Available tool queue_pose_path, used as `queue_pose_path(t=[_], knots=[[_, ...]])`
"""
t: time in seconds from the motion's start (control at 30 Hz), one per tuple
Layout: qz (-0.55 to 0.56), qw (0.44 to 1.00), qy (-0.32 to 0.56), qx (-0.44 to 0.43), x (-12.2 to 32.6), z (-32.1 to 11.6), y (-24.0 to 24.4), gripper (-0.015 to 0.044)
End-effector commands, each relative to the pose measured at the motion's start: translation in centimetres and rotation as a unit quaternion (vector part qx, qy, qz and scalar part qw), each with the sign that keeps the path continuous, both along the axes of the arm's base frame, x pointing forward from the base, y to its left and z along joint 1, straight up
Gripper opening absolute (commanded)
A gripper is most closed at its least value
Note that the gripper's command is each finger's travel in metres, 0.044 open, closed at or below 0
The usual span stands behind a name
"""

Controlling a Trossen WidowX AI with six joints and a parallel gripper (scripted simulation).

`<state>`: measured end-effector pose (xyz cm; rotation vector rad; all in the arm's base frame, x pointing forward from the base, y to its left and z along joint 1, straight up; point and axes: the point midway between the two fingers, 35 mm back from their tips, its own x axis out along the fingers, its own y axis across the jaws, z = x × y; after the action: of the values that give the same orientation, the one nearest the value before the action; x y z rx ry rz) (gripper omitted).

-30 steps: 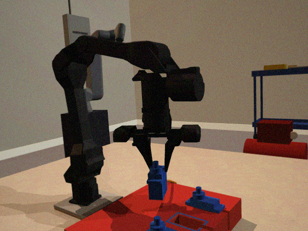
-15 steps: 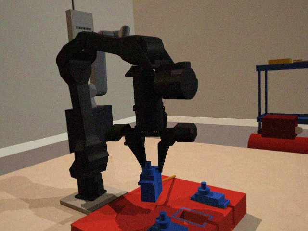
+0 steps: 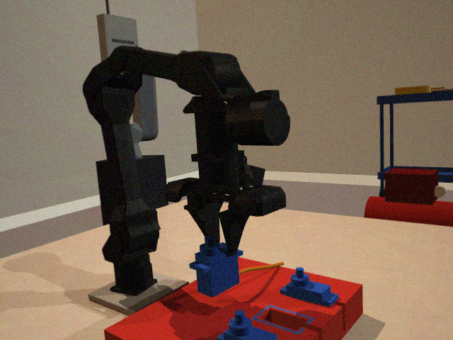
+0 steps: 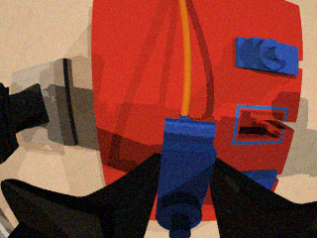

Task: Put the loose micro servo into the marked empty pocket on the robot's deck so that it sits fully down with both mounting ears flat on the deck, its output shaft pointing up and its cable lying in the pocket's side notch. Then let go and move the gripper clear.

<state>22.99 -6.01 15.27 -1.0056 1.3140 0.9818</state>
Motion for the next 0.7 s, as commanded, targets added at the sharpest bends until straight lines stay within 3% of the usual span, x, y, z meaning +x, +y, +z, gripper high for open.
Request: queue_pose_path(t=[0.0,0.67], knots=[[-0.080,0.997,-0.001,0.000,-0.09,0.09,-0.04,0.0000],[-0.412,0.911,-0.002,0.008,-0.09,0.09,-0.05,0.0000]])
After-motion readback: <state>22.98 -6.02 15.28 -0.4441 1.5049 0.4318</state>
